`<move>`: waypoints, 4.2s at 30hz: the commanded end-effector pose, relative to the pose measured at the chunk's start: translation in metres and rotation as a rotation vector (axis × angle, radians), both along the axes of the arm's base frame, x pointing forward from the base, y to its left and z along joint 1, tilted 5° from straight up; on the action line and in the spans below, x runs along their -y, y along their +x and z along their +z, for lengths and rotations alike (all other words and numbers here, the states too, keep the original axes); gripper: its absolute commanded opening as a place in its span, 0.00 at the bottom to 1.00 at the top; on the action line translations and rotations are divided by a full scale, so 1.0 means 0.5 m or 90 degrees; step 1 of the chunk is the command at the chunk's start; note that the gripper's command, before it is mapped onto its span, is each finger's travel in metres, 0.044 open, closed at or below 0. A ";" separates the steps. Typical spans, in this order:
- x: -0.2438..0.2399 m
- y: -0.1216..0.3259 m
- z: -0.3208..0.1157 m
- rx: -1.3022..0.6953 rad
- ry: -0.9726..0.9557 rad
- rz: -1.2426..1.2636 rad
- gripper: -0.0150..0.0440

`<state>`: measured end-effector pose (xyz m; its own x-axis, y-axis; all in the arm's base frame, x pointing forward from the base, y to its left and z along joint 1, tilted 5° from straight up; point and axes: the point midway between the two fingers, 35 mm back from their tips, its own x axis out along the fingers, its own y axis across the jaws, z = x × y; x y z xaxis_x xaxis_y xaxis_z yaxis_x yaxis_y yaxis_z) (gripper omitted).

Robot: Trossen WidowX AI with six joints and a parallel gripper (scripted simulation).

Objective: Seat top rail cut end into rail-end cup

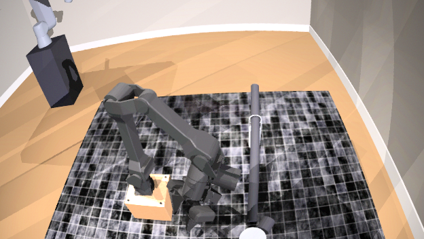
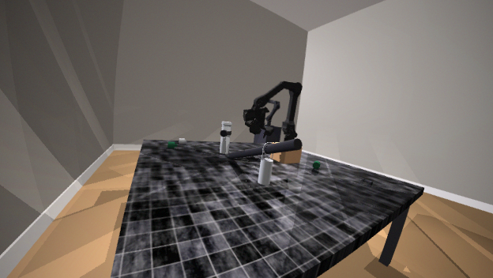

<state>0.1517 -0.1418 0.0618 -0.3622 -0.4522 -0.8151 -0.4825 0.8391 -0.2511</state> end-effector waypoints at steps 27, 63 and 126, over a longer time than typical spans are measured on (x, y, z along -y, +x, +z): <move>-0.246 0.385 0.256 0.675 0.358 -0.220 1.00; 0.047 0.406 0.095 0.423 0.118 0.386 1.00; 0.083 0.471 -0.023 0.424 0.117 0.386 0.40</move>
<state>0.3868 -0.1830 0.0503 0.4647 -0.2545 -0.8481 -0.6543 0.5467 -0.5226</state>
